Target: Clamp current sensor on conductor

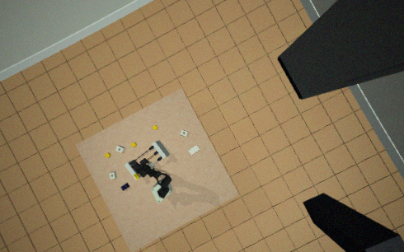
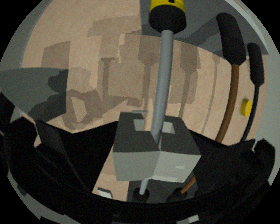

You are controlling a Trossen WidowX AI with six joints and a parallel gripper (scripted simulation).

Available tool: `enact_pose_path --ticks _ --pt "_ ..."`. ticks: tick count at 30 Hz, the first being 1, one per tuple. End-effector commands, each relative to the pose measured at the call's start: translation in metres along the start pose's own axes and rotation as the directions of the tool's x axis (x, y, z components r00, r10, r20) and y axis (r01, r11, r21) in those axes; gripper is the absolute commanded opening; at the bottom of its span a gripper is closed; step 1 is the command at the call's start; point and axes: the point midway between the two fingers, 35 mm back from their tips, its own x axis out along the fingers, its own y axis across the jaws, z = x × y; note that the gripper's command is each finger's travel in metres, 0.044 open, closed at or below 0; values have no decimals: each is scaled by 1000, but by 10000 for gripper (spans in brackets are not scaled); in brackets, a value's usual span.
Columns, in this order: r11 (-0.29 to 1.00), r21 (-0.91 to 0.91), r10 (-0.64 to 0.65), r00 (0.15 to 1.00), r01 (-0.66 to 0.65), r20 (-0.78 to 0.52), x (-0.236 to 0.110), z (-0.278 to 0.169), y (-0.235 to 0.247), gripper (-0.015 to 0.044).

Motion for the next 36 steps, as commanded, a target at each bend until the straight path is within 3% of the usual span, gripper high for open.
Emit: enact_pose_path --ticks 1,16,26,36 --pt "1000 1 -2 1000 2 0 -1 0 0 347" --pt "1000 1 -2 1000 2 0 -1 0 0 247" --pt "1000 1 -2 1000 2 0 -1 0 0 0" --pt "1000 1 -2 1000 2 0 -1 0 0 0"
